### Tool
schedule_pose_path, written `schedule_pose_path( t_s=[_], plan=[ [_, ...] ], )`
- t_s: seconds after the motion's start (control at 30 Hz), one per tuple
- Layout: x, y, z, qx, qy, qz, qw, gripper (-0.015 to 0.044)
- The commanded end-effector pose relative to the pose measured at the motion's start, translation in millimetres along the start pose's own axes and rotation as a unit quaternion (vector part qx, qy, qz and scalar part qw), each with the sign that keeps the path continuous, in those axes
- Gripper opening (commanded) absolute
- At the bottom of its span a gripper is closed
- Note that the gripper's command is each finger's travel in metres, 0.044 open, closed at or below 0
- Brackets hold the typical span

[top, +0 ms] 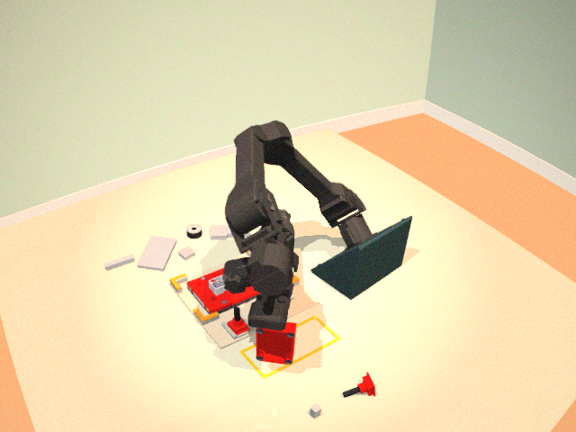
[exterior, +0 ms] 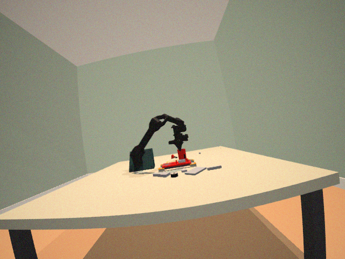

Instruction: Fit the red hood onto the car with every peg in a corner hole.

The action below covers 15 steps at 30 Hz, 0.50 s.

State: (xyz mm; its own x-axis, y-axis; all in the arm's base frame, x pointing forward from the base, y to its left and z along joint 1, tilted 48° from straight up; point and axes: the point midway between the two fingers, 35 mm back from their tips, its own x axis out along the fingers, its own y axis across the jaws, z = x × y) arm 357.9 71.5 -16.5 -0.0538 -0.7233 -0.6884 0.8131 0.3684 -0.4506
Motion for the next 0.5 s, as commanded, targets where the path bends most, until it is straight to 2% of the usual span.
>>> schedule_pose_path(
  t_s=[0.0,0.47],
  plan=[
    [2.2,1.4,-0.3,-0.004,-0.003,-0.004,1.000,0.0000],
    [2.0,7.4,-0.1,-0.004,-0.003,-0.004,1.000,0.0000]
  ],
)
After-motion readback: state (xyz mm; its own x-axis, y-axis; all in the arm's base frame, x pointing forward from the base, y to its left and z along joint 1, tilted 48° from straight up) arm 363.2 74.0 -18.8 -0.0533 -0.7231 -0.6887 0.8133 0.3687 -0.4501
